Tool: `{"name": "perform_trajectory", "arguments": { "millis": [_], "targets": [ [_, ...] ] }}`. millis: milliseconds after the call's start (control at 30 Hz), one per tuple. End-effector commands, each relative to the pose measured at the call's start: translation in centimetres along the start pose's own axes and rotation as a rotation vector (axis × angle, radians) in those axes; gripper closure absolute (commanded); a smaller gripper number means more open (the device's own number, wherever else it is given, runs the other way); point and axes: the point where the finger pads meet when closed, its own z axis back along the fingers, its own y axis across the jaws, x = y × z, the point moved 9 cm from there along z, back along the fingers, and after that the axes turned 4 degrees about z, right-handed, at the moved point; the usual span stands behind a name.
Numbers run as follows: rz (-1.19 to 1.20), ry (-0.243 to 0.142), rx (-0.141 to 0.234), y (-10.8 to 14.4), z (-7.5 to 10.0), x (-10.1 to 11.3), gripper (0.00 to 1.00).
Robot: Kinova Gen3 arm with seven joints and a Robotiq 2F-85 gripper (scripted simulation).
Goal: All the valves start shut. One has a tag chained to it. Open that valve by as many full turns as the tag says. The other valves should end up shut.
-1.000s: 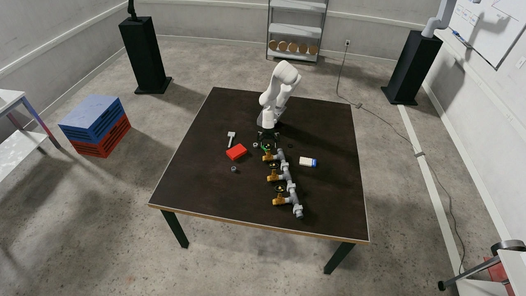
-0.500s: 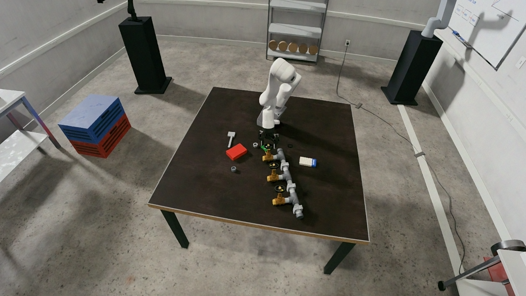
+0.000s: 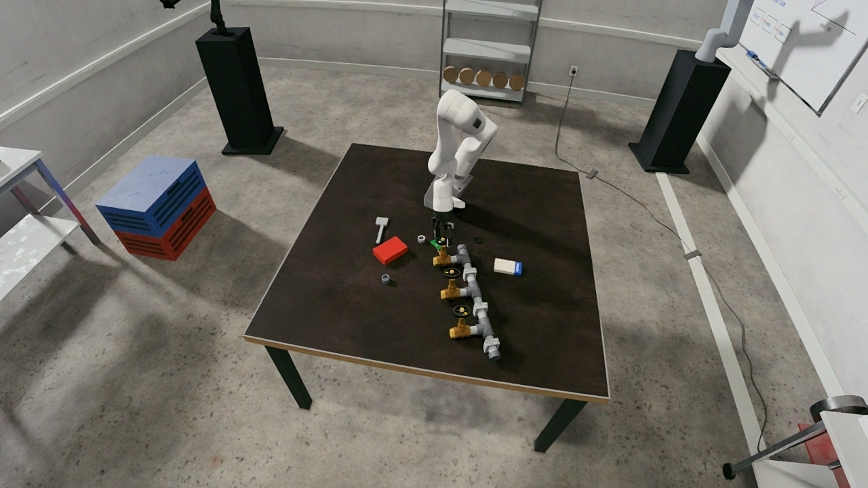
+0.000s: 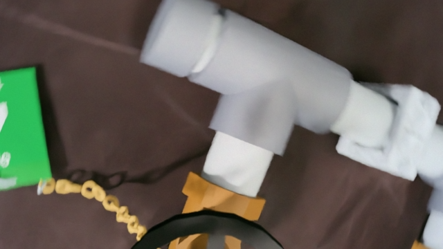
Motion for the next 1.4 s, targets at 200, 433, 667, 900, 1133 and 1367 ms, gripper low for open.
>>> {"name": "perform_trajectory", "arguments": {
  "millis": [200, 433, 667, 900, 1133, 1367],
  "targets": [
    [-0.316, 0.012, -0.009, 0.08, 0.03, 0.17, 0.0],
    [-0.505, 0.011, -0.01, 0.08, 0.03, 0.17, 0.0],
    [-0.577, 0.011, -0.011, 0.08, 0.02, 0.17, 0.0],
    [-0.602, 0.011, -0.011, 0.08, 0.03, 0.17, 0.0],
    [-0.603, 0.011, -0.01, 0.11, 0.14, 0.18, 0.0],
    [-0.604, 0.014, -0.008, 0.19, 0.62, 0.2, 0.0]
  ]
}}
